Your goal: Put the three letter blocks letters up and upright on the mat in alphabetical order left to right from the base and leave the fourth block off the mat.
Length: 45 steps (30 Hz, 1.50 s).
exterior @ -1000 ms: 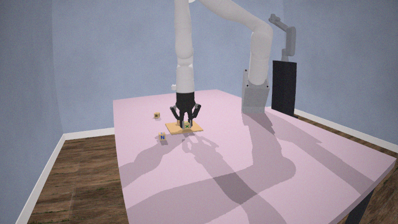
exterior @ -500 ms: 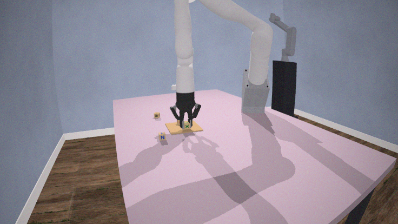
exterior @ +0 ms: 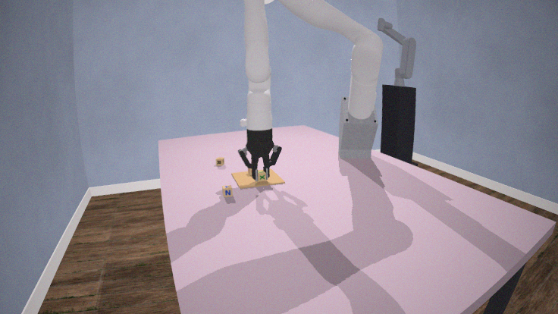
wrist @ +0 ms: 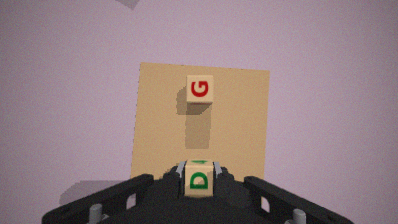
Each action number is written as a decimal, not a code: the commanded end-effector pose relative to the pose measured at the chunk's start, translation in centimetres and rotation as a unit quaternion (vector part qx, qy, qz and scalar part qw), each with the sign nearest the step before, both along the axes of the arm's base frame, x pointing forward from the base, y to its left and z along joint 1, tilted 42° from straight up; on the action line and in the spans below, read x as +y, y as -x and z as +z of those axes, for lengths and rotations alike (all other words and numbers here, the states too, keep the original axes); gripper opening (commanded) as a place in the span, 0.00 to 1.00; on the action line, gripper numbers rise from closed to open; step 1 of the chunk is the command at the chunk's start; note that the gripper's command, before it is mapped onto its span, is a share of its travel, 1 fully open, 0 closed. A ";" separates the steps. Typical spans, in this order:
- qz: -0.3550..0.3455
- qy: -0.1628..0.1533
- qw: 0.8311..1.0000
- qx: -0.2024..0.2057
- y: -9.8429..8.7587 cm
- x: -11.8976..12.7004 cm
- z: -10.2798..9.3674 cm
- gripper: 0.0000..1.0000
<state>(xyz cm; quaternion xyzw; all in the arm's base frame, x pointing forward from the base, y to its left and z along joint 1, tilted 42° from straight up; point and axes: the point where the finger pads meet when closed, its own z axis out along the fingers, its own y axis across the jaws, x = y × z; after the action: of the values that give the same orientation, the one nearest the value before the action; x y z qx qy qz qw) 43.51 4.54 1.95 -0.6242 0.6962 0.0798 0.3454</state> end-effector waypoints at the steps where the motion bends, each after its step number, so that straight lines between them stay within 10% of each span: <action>1: 0.000 0.000 1.000 0.000 0.0 -0.1 0.0 0.21; 45: 0.000 0.000 1.000 0.000 -0.2 0.2 -0.3 0.21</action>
<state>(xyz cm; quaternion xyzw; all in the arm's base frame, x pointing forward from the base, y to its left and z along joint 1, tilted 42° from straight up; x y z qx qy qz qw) 43.70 4.71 1.66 -0.6240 0.6964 0.0792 0.3455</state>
